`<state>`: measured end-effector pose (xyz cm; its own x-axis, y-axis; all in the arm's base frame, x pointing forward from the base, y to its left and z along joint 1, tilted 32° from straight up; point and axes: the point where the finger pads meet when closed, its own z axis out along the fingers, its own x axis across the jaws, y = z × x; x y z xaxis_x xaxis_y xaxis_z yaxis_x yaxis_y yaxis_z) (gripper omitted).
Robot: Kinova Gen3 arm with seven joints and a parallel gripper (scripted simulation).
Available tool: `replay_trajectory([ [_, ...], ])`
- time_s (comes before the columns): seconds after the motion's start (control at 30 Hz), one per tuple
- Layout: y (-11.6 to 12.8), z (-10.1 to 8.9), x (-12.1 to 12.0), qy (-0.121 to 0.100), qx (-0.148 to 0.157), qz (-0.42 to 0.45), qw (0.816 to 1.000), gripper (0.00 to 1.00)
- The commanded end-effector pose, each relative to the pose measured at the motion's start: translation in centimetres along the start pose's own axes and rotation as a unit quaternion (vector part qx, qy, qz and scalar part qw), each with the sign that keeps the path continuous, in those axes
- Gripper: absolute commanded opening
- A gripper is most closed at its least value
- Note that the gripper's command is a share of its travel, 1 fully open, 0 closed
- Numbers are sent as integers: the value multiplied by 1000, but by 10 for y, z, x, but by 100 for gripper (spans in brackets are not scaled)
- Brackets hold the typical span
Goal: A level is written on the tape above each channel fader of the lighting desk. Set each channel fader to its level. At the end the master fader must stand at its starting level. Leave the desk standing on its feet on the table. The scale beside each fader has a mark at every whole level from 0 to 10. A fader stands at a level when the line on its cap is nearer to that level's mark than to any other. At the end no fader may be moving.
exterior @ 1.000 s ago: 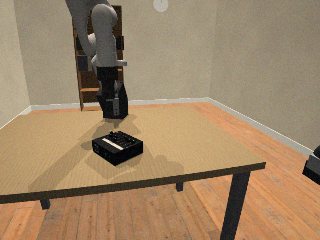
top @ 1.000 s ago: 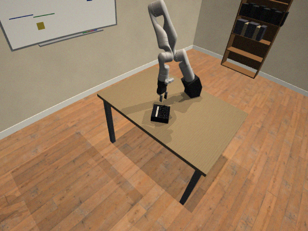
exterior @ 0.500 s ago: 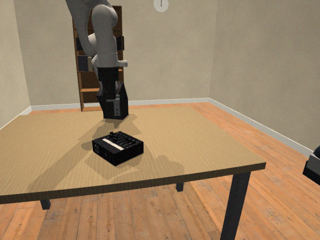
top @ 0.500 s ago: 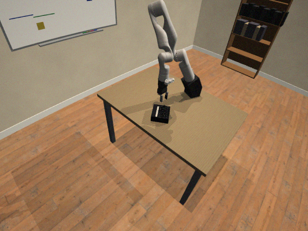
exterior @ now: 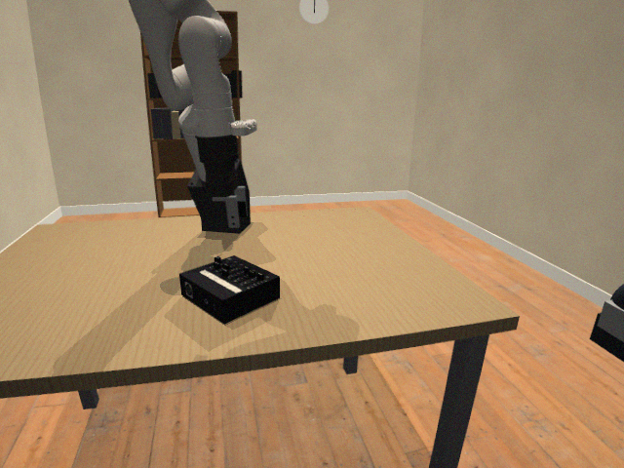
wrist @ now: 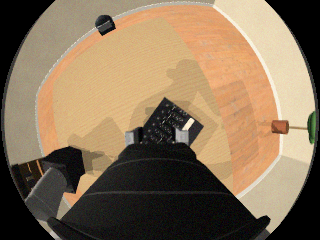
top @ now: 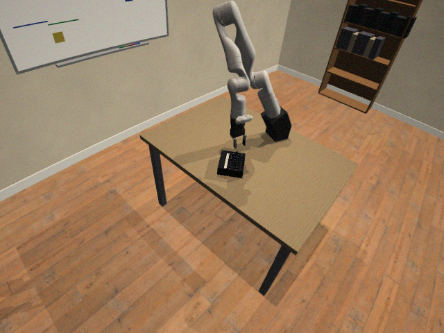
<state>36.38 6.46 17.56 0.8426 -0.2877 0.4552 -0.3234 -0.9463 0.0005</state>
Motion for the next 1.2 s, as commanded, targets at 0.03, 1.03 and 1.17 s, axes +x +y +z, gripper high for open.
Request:
replay_trajectory([
  [0.03,-4,5,-6,-13,3,51,999,100],
  [1.03,-37,41,-42,-125,-6,622,773,100],
  [1.17,-39,47,-45,-134,-15,691,711,100],
])
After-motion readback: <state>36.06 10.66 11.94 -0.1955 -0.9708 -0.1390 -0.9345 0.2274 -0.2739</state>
